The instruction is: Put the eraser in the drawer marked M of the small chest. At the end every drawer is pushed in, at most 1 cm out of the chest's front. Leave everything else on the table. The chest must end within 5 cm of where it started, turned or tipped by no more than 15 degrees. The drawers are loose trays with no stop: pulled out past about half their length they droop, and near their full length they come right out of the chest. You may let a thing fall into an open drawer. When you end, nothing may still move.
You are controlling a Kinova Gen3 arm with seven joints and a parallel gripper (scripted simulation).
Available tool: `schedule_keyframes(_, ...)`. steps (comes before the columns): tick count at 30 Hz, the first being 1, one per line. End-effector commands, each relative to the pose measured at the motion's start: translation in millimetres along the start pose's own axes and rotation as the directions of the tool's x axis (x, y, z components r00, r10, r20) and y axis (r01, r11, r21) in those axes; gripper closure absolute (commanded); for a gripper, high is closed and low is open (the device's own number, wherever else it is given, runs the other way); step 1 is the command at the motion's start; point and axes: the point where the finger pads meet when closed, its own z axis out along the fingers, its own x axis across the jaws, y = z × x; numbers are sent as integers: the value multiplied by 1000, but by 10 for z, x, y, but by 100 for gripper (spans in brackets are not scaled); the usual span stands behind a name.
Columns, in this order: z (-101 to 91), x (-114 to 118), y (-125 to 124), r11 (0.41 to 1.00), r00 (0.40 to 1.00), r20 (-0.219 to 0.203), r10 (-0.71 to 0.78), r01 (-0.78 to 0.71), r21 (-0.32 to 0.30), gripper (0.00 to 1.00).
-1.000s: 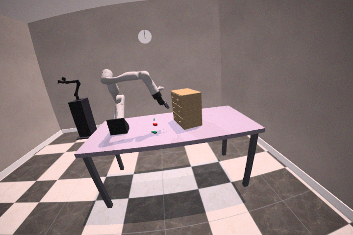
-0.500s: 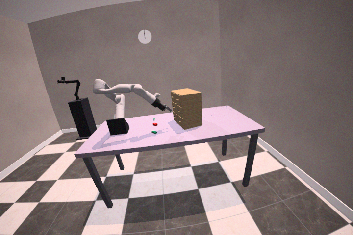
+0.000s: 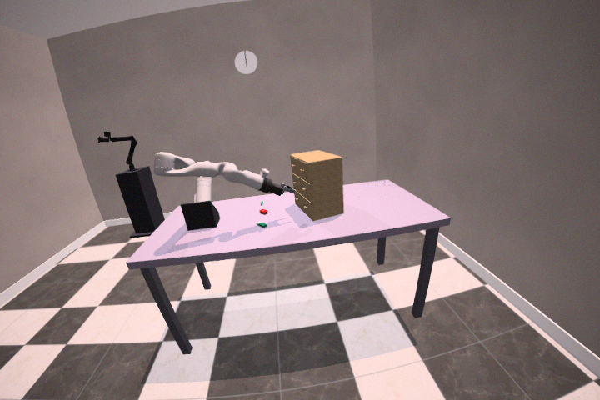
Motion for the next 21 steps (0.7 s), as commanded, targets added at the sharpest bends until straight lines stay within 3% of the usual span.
schedule_keyframes(1, 25, -17, -13, 998, 1000, -1, 0, 0, 60, 0)
schedule_keyframes(11, 122, -17, 37, 986, 1000, 1, -1, 1, 164, 0)
schedule_keyframes(21, 152, -17, 36, 980, 1000, -2, -2, 2, 198, 0)
